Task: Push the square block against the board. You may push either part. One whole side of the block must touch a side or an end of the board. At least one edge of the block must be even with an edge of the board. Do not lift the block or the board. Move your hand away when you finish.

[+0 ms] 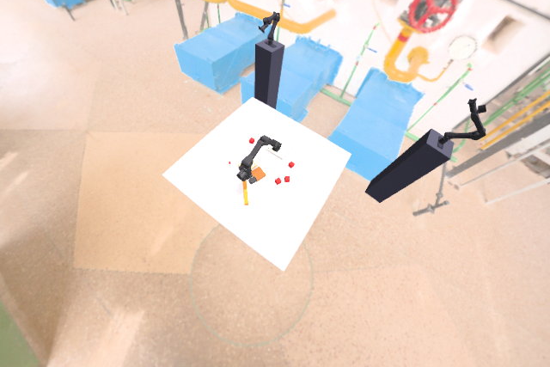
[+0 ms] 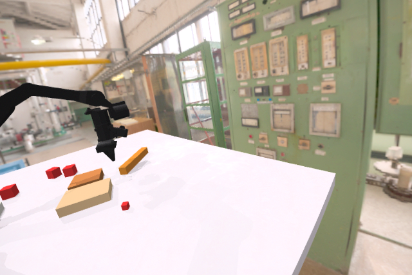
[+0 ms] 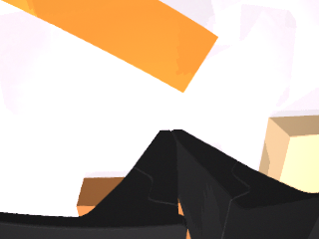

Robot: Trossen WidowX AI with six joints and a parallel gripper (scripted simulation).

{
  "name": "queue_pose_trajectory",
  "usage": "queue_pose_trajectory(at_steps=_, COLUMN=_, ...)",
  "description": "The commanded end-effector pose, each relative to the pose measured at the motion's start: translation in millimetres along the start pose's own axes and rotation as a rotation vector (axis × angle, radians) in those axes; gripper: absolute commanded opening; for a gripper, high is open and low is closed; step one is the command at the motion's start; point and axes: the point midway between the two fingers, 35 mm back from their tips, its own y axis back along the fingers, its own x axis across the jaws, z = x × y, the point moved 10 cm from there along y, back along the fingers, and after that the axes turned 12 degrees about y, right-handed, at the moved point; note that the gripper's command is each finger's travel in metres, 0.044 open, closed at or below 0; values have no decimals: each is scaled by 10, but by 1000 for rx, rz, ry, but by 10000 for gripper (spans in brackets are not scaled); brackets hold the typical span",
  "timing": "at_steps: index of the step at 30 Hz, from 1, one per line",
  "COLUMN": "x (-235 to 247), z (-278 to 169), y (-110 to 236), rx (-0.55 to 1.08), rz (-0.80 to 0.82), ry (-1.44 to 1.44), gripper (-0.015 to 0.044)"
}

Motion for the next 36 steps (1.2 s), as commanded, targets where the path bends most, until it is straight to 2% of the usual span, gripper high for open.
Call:
queue_pose_trajectory(at_steps=1, x=6, z=-11, y=15, rx=11, rz=0, ry=4, gripper=0)
queue_pose_trajectory(at_steps=36, x=801, z=-645, y=27, rx=11, rz=20, ry=1179, gripper=0)
